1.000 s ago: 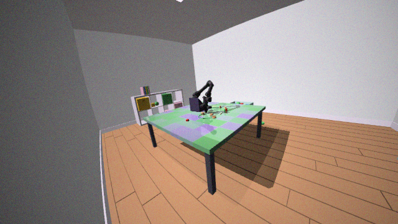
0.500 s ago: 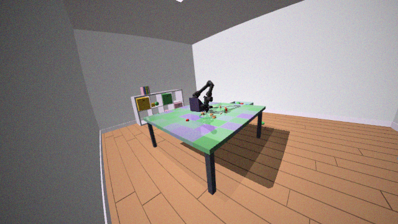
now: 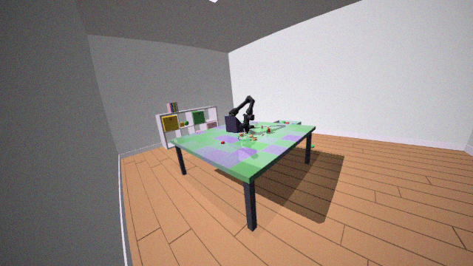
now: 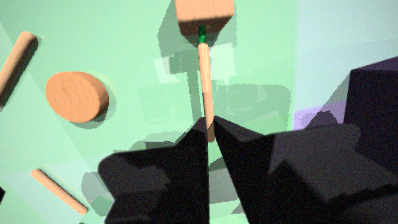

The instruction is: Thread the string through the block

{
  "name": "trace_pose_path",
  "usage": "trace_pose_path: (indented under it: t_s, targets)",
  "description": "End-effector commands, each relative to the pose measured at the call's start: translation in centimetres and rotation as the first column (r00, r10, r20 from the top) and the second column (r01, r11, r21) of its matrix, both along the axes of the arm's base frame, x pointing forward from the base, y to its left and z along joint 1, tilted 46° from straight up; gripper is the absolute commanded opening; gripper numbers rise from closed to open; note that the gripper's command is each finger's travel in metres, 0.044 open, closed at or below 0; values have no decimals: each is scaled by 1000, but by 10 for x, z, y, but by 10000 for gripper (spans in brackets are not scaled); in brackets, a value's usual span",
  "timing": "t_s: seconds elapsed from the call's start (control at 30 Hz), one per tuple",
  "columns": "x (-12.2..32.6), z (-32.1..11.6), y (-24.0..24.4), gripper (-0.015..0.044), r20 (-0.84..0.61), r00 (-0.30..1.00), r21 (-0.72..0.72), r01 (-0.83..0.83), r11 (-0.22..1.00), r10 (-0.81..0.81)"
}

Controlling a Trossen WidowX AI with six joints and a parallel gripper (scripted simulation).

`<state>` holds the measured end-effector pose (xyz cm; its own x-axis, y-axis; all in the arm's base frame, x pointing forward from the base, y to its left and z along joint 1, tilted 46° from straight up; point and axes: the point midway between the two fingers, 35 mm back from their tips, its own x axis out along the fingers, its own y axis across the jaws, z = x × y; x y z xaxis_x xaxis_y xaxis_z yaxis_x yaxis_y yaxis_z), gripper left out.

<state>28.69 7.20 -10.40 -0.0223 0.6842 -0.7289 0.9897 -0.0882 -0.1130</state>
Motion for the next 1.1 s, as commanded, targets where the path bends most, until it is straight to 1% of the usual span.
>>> trace_pose_path:
  t_s: [0.0,0.97,1.07]
  targets:
    - [1,4,4,0,6,1000,4,-6,1000,6]
    - [-4,26,22,0,28,999,3,-30,1000,30]
    - [-3,25,30,0,33,999,3,-29,1000,29]
